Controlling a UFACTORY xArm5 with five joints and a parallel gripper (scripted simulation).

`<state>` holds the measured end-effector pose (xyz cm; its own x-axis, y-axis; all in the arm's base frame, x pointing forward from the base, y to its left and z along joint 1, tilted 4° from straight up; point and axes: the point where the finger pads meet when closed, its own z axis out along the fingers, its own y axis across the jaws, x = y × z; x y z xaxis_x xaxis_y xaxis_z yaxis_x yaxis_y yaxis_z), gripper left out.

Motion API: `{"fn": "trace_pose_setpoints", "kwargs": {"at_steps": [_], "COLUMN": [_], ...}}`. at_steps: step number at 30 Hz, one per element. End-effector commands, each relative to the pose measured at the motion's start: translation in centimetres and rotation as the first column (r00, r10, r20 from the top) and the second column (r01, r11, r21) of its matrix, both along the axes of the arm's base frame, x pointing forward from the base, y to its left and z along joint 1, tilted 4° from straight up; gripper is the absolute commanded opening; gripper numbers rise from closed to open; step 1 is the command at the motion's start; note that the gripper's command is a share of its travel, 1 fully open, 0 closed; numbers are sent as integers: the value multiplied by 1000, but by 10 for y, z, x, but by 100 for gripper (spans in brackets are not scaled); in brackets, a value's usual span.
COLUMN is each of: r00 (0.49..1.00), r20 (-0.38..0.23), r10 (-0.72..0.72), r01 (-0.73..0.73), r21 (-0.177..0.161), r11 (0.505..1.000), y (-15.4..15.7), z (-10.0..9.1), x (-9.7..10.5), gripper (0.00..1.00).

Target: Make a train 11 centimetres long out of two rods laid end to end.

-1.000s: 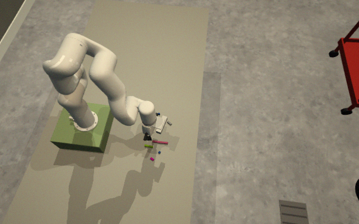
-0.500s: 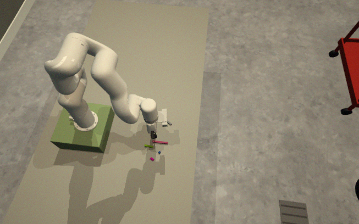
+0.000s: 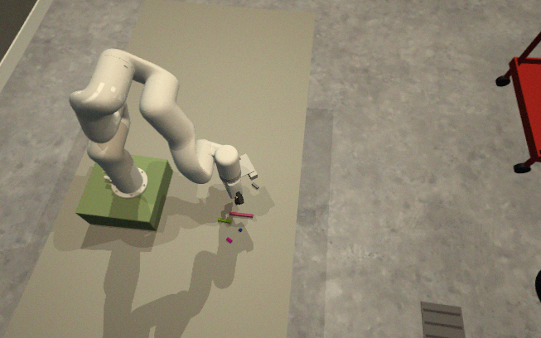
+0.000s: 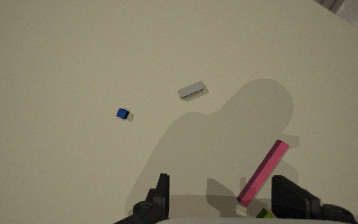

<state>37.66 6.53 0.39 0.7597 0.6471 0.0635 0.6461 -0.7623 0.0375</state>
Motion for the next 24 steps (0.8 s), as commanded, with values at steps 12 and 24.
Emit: {"fn": "trace_pose_setpoints", "kwargs": {"at_steps": [12, 24], "r00": [979, 979], "r20": [3, 3], "r10": [202, 202], "r01": [-202, -202], "r21": [-14, -14], "r11": [979, 979], "y": [8, 8], "z": [1, 1], "x": [3, 3], "gripper": [100, 100]}}
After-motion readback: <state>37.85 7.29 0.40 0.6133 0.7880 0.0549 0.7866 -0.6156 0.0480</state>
